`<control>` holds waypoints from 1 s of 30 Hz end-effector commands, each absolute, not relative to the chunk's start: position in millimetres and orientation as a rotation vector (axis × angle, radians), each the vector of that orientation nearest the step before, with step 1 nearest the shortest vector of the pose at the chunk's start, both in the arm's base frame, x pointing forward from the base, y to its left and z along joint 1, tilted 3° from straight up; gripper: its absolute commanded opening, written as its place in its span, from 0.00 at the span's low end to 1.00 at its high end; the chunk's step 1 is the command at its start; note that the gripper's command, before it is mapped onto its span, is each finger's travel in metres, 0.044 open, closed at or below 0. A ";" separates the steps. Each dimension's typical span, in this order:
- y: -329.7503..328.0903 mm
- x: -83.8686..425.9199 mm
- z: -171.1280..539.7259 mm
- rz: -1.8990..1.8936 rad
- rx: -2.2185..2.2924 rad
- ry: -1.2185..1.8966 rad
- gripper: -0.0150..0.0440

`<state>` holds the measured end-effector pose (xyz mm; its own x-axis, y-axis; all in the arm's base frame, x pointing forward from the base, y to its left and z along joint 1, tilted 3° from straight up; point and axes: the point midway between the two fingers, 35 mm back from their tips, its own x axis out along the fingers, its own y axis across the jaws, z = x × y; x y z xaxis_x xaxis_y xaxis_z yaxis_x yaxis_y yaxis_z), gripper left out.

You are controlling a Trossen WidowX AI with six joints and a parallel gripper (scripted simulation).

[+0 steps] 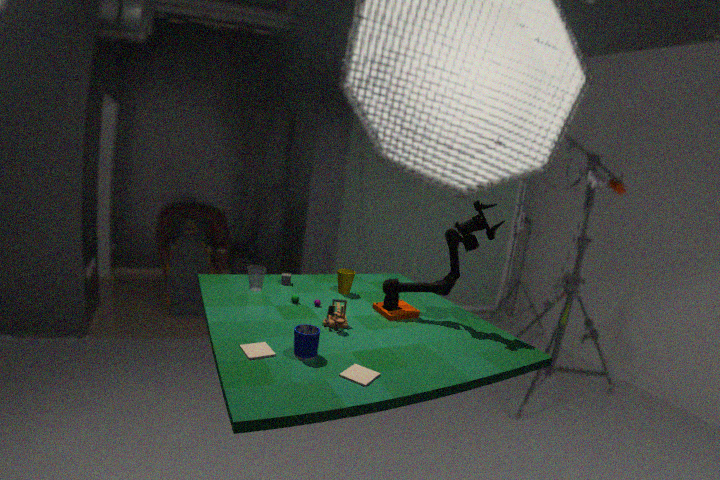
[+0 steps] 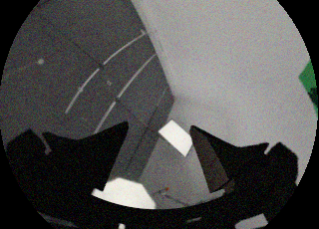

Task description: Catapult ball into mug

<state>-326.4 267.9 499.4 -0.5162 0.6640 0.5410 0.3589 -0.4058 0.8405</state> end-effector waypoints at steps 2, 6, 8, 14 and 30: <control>266.4 -325.0 501.8 2.020 1.421 1.578 1.00; 254.5 -313.2 519.9 2.012 1.522 1.659 1.00; 247.0 -305.4 530.6 2.006 1.584 1.710 1.00; 209.2 -281.8 564.5 2.075 1.721 1.823 1.00; 142.4 -204.8 627.0 2.048 2.130 2.261 1.00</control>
